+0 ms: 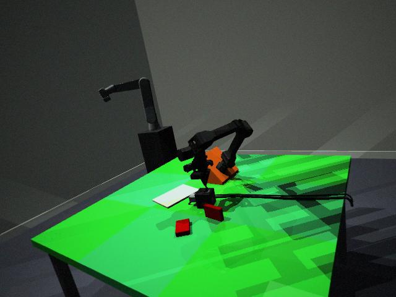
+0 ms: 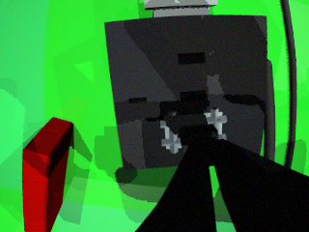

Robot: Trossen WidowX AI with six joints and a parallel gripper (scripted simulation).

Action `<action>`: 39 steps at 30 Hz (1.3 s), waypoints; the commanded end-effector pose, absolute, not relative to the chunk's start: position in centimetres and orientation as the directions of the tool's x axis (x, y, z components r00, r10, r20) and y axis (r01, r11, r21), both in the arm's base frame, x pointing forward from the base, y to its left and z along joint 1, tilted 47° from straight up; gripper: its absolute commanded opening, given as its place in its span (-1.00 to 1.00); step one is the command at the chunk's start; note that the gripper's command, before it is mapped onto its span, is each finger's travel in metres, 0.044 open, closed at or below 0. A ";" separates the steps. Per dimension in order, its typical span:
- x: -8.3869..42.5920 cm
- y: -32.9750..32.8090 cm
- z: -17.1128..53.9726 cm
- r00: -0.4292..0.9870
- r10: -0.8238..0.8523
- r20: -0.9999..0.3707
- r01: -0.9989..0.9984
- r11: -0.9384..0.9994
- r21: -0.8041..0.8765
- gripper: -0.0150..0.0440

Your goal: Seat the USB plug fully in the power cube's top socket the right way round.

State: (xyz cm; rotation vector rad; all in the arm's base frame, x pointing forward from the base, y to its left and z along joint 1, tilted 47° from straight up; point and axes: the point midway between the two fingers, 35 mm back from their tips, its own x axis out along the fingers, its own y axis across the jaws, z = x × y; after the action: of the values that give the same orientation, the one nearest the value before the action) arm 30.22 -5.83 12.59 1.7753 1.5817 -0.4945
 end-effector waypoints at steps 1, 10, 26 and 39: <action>30.2 -6.0 12.7 0.182 0.703 -0.688 0.969 -0.010 0.246 -0.49; 30.1 -6.4 13.2 0.181 0.703 -0.688 0.969 -0.010 0.246 -0.49; 29.9 -7.2 13.9 0.181 0.703 -0.688 0.969 -0.009 0.245 -0.49; 29.7 -7.8 14.5 0.181 0.702 -0.688 0.969 -0.009 0.245 -0.49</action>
State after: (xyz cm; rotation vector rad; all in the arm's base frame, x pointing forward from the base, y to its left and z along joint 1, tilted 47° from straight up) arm 29.73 -7.60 14.28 1.7793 1.5832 -0.4966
